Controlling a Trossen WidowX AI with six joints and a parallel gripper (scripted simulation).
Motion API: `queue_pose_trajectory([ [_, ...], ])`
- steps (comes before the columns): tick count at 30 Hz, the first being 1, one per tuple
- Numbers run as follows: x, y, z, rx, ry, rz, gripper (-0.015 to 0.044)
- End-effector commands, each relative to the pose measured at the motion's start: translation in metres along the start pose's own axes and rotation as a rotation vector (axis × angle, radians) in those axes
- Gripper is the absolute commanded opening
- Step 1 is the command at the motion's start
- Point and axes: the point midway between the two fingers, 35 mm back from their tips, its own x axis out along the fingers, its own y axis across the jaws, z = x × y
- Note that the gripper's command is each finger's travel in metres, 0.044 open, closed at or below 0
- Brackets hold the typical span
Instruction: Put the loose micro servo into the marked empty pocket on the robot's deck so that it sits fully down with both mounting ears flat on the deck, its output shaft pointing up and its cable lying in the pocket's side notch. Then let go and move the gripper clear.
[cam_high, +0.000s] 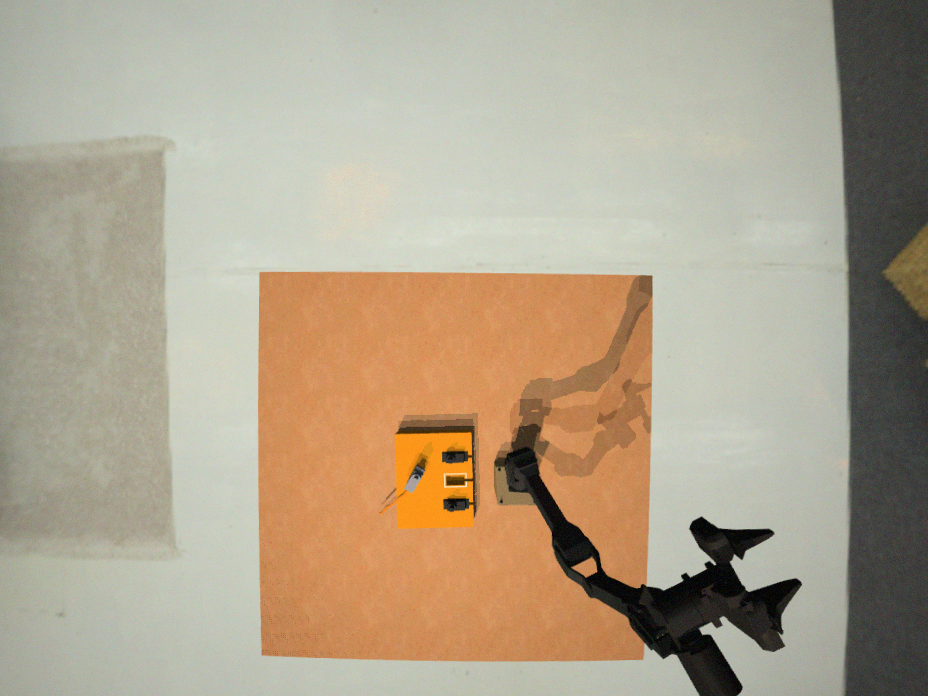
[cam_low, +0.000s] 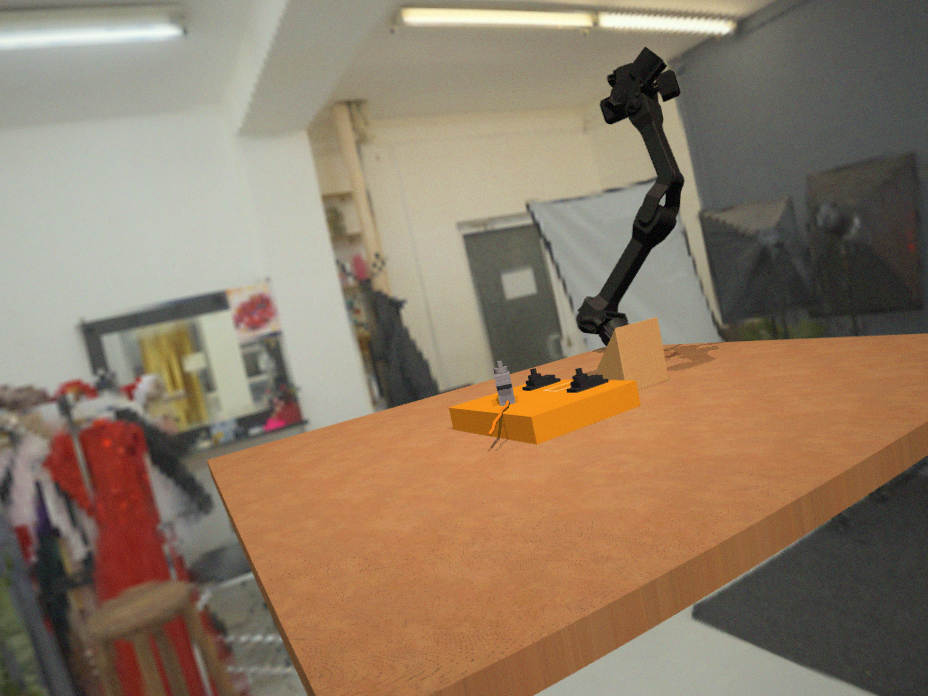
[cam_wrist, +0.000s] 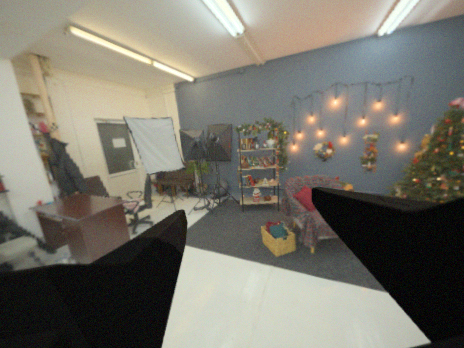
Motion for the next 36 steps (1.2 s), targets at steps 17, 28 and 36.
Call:
queue_pose_trajectory([
  [17, 0.026, 0.07, 0.006, 0.018, -0.045, 0.141, 0.044],
  [28, 0.043, 0.132, -0.001, -0.023, -0.044, 0.267, 0.044],
  [36, 0.047, 0.169, -0.006, -0.061, -0.06, 0.354, 0.044],
])
